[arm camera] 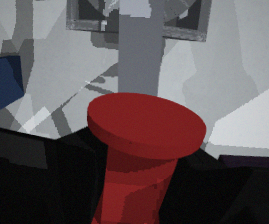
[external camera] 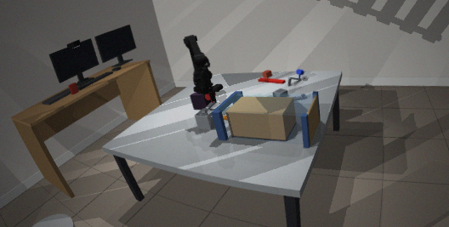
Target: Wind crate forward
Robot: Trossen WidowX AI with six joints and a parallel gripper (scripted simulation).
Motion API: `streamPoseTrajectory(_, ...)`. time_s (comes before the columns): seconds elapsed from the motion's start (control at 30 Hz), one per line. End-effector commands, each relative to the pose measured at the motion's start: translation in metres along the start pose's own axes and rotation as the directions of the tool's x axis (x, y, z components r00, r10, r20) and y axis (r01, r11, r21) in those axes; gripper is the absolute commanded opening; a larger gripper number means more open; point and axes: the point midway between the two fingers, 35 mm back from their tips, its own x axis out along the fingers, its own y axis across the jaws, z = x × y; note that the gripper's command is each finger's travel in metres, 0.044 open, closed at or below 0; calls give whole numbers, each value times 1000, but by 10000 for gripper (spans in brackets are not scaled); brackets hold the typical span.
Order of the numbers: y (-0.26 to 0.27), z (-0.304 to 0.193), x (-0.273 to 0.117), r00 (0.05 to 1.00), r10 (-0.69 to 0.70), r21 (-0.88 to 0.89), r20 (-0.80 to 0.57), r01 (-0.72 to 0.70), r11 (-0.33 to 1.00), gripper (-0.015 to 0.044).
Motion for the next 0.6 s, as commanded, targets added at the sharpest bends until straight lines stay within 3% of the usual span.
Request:
streamPoseTrajectory(0.0, -15, -1, 0, 1000, -24, 8, -7, 24, 1000, 0)
streamPoseTrajectory(0.57, -39, 10, -1, 1000, -26, 8, -6, 26, 1000, 0)
